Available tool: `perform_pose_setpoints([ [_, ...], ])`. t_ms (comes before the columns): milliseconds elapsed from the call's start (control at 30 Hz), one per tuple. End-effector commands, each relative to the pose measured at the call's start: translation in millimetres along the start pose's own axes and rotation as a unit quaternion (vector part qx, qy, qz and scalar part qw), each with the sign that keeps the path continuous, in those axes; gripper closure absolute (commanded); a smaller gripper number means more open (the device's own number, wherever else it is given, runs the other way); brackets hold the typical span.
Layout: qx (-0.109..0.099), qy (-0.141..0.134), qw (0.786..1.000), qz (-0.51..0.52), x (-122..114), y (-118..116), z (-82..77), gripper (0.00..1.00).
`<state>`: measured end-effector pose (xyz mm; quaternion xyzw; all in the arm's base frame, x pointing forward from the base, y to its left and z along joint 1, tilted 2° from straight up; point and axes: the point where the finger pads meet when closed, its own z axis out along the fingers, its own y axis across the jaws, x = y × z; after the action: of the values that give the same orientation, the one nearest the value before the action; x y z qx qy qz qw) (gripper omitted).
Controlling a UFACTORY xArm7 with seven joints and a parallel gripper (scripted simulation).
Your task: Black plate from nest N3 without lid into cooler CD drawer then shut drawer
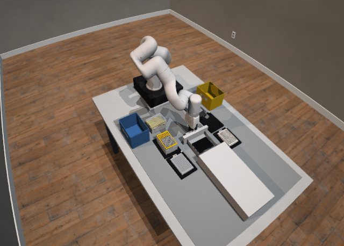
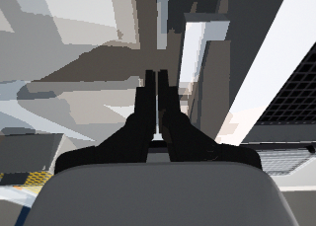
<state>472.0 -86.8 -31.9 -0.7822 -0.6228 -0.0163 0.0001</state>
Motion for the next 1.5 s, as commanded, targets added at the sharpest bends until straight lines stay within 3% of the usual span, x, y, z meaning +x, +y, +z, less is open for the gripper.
perform_pose_setpoints([
  [0,-0.002,0.0,1.0,0.0,0.2,8.4,-1.5,1.0],
  [1467,-0.002,0.0,1.0,0.0,0.2,67.2,-2.0,1.0],
])
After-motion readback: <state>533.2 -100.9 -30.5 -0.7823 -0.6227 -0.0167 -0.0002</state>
